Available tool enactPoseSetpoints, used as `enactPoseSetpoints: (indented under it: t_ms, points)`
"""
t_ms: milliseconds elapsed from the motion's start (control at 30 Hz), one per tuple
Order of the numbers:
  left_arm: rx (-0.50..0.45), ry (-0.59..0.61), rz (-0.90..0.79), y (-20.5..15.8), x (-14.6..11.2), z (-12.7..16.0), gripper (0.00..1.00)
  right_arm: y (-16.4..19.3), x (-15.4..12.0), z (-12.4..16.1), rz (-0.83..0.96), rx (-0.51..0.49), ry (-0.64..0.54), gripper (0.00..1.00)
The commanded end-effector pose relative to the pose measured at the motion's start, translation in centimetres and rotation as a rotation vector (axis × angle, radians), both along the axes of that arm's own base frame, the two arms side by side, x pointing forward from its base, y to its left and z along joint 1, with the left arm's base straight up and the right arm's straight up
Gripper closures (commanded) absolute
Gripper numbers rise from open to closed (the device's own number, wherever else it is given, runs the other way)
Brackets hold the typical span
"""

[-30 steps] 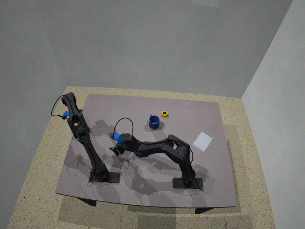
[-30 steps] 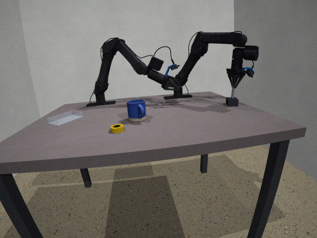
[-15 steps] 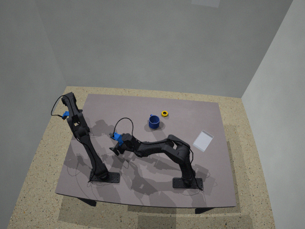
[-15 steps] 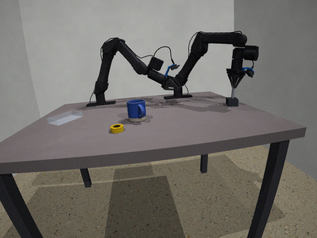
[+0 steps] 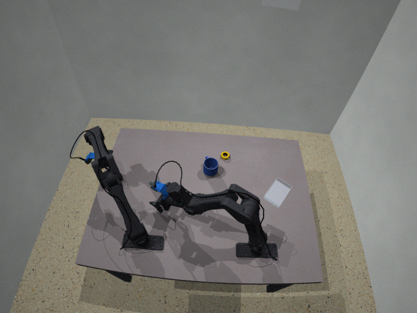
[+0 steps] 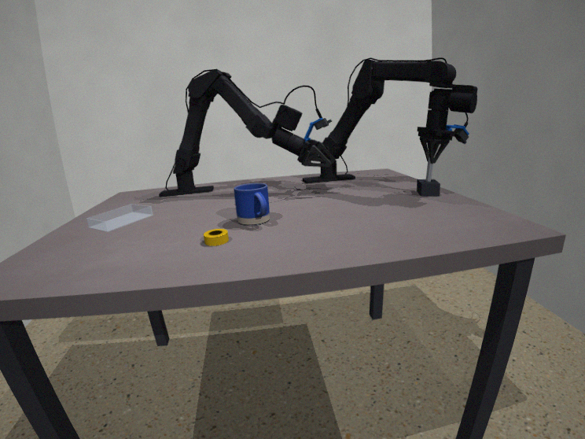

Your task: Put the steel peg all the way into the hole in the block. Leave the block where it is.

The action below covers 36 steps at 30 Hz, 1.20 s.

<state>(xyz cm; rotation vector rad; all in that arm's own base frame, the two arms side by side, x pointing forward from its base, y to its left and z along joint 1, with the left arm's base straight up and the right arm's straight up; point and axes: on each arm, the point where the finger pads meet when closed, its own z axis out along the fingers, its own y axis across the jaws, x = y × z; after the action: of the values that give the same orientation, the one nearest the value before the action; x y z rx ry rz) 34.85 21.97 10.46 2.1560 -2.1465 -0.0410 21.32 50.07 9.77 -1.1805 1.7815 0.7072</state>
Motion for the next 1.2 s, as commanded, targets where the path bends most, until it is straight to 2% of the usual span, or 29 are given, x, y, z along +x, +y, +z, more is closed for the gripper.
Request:
enactPoseSetpoints:
  t_ms: [0,67,100,300,1167]
  points:
    - [0.009,0.001,-0.005,-0.30,0.14,-0.14,1.00,0.19,0.18,0.96,-0.001,0.021,-0.008,0.00]
    - [0.003,0.010,-0.005,-0.43,-0.08,-0.12,1.00,0.19,0.18,0.96,-0.001,0.021,-0.008,0.00]
    - [0.015,-0.027,-0.002,0.00,0.22,0.56,1.00,0.19,0.18,0.96,-0.001,0.021,-0.008,0.00]
    - [0.042,-0.114,-0.005,-0.04,-0.38,0.58,1.00,0.19,0.18,0.96,-0.001,0.021,-0.008,0.00]
    - [0.071,-0.112,-0.002,0.19,-0.46,0.64,1.00,0.19,0.18,0.96,-0.001,0.021,-0.008,0.00]
